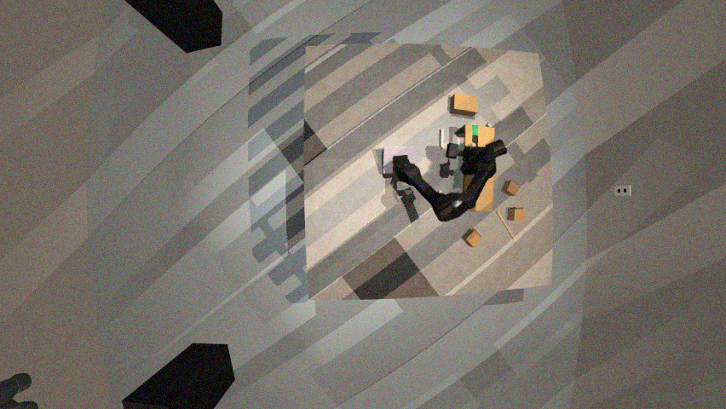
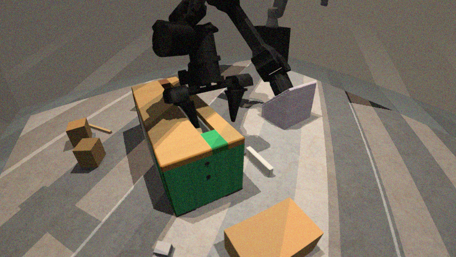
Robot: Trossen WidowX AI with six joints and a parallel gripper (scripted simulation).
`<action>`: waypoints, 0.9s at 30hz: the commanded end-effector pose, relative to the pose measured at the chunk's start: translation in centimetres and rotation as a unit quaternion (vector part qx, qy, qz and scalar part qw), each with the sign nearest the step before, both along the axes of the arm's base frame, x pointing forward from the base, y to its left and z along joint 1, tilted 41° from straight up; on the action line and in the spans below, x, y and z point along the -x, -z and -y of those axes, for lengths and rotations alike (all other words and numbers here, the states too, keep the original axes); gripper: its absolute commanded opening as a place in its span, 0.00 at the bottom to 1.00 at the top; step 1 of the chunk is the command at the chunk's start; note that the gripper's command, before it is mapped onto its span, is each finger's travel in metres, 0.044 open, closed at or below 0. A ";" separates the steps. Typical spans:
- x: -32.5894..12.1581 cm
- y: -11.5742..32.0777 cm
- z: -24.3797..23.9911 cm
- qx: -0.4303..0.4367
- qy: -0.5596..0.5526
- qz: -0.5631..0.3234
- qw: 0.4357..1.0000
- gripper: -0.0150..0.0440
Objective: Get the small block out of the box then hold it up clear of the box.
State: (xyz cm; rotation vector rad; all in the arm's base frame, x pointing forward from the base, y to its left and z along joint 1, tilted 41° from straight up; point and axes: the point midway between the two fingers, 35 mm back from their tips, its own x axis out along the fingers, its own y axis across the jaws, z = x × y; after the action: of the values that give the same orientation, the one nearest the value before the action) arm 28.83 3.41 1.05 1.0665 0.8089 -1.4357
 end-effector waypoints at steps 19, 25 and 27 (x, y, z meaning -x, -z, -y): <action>-0.7 2.9 -3.2 -0.002 0.001 -0.002 1.000 0.93; -0.7 3.1 -3.5 -0.002 0.001 -0.002 1.000 0.93; -0.8 2.5 -4.0 -0.002 0.001 -0.002 1.000 0.93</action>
State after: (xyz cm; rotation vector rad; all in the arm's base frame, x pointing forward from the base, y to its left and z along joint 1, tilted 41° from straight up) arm 29.49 6.72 -1.72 1.0660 0.8119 -1.4371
